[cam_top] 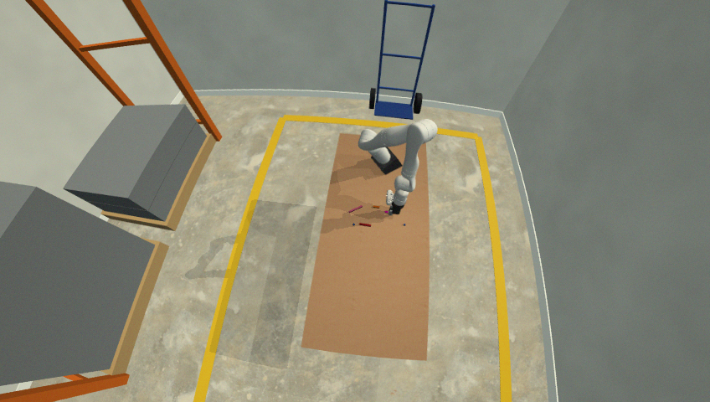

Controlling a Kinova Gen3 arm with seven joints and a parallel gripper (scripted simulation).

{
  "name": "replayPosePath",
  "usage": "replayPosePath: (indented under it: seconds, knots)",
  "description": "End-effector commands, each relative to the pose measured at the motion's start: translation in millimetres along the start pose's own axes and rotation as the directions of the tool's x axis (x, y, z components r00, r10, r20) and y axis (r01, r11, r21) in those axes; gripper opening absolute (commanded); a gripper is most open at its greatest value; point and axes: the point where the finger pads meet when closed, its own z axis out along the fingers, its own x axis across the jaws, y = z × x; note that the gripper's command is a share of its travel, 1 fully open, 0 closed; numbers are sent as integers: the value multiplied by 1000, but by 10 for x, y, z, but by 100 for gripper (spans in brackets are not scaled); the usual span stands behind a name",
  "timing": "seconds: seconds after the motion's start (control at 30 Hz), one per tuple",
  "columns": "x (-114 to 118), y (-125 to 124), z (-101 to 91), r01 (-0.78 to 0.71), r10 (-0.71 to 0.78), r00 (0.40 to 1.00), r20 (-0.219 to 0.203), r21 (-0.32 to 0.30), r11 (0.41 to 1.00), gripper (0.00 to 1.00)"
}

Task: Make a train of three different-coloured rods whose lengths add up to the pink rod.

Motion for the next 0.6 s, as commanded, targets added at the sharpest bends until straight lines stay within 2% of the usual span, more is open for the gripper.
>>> replayPosePath:
  seconds: [0.0,0.33,0.4,0.57]
  knots:
    - [-6,19,-49,4,-4,1000,4,-3,1000,54]
    - [-5,18,-412,4,-4,1000,4,-3,1000,54]
    - [-5,18,-412,4,-4,1000,4,-3,1000,54]
    - [-4,17,-639,4,-4,1000,4,-3,1000,54]
